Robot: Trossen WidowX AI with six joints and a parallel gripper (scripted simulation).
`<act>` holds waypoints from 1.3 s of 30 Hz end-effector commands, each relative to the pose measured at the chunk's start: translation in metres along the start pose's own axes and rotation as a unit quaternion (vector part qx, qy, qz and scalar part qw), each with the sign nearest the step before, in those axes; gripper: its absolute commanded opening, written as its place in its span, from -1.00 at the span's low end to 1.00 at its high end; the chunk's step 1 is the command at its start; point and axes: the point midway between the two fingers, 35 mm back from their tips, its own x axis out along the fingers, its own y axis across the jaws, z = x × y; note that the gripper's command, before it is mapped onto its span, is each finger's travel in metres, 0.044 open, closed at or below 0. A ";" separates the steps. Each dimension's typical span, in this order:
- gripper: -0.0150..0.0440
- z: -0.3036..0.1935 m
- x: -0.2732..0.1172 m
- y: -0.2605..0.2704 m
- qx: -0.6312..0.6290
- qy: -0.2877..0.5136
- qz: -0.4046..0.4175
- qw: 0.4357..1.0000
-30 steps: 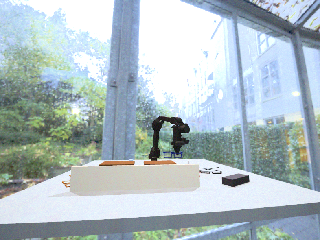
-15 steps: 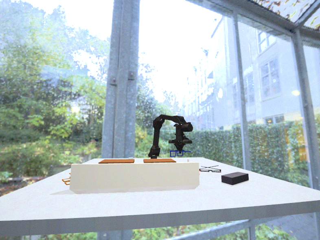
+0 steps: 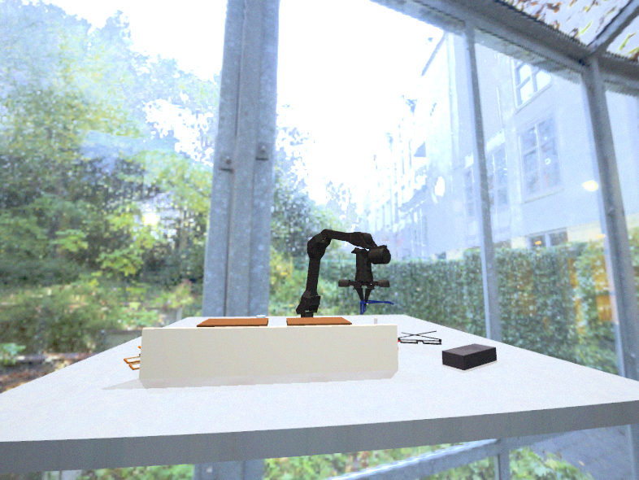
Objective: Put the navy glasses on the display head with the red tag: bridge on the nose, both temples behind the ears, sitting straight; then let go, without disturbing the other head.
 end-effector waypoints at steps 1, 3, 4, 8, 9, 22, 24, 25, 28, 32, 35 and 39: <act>-0.49 0.004 0.001 -0.003 -0.052 -0.003 0.000 0.999; -0.49 0.005 0.001 -0.003 -0.058 -0.003 0.000 0.998; -0.49 0.005 0.003 -0.004 -0.058 -0.003 0.000 0.998; -0.49 0.004 0.014 -0.004 -0.058 -0.003 0.000 0.998; -0.49 0.004 0.018 -0.005 -0.058 -0.003 0.000 0.998; -0.49 0.005 0.061 -0.003 -0.060 -0.003 0.000 0.998; -0.49 0.005 0.061 -0.003 -0.060 -0.003 0.000 0.998; -0.49 0.006 0.061 -0.003 -0.060 -0.003 0.000 0.998; -0.49 0.007 0.061 -0.001 -0.060 -0.003 0.000 0.998; -0.49 0.010 0.061 0.004 -0.060 -0.004 0.000 0.998; -0.49 0.010 0.061 0.005 -0.060 -0.004 0.000 0.998; -0.49 0.011 0.061 0.006 -0.060 -0.004 0.000 0.998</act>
